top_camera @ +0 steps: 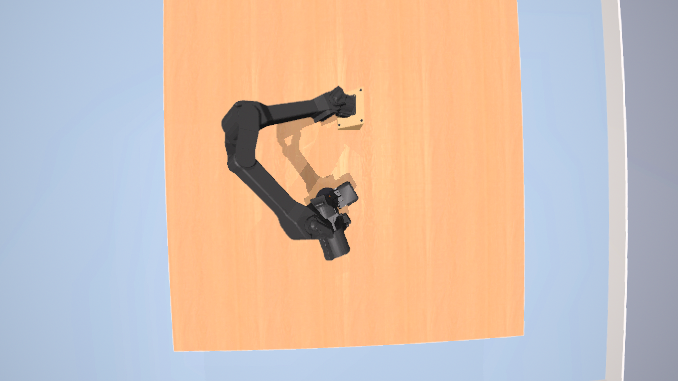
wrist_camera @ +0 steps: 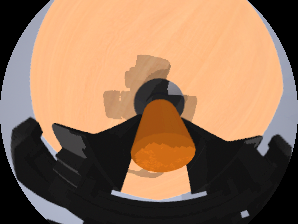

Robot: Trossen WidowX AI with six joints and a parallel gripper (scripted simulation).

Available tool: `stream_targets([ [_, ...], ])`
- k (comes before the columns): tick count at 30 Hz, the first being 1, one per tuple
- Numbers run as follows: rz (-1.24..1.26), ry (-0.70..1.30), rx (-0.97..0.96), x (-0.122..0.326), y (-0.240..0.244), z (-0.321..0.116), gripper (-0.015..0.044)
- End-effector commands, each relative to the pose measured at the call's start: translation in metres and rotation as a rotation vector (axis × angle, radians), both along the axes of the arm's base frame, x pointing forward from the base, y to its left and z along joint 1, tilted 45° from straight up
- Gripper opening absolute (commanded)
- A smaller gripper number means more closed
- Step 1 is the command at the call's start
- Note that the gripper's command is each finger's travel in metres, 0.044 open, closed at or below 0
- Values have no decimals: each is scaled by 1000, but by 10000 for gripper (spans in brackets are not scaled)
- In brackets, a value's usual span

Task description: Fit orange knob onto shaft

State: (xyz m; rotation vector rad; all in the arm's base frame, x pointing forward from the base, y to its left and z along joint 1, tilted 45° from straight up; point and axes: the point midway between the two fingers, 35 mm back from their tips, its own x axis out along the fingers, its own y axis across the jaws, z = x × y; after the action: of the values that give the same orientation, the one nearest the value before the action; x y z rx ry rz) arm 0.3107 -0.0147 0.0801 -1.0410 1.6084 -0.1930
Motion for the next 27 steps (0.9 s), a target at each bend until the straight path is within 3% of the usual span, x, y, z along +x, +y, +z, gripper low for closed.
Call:
stream_targets([
  [1,2,-1,-1,1,0,0,0],
  [24,-8,-3,2,1,-10,-10,0],
  [27,-8,-3,2,1,-10,-10,79],
])
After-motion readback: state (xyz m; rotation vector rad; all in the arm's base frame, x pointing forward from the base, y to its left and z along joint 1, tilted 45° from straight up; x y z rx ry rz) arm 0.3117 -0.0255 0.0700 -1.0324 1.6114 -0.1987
